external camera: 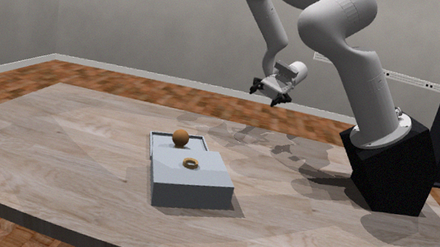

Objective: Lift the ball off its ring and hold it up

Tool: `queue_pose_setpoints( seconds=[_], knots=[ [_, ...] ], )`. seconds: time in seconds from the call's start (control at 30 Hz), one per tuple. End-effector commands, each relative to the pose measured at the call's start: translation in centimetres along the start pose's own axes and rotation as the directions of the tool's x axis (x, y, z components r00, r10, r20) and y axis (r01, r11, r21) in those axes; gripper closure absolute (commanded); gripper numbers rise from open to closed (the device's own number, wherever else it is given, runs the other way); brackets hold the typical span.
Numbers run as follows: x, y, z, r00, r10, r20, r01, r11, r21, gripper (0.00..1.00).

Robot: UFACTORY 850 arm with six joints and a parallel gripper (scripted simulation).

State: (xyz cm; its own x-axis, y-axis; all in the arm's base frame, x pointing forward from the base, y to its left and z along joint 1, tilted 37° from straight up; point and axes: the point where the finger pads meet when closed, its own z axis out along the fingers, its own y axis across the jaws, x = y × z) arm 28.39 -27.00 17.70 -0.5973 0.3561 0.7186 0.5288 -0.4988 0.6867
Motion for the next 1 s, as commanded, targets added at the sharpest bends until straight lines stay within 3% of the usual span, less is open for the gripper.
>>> queue_pose_setpoints(
  seconds=[0.0,0.67,0.8,0.9,0.97],
  knots=[
    [0.0,0.0,0.0,1.000,-0.001,0.000,0.001,1.000,0.000,0.00],
    [0.0,0.3,0.4,1.000,-0.009,0.020,0.009,1.000,0.011,0.00],
    [0.0,1.4,2.9,0.991,-0.060,0.123,0.051,0.996,0.076,0.00],
    [0.1,2.9,6.6,0.958,-0.137,0.251,0.096,0.981,0.169,0.00],
    [0.2,3.8,8.8,0.939,-0.171,0.298,0.111,0.972,0.208,0.00]
  ],
)
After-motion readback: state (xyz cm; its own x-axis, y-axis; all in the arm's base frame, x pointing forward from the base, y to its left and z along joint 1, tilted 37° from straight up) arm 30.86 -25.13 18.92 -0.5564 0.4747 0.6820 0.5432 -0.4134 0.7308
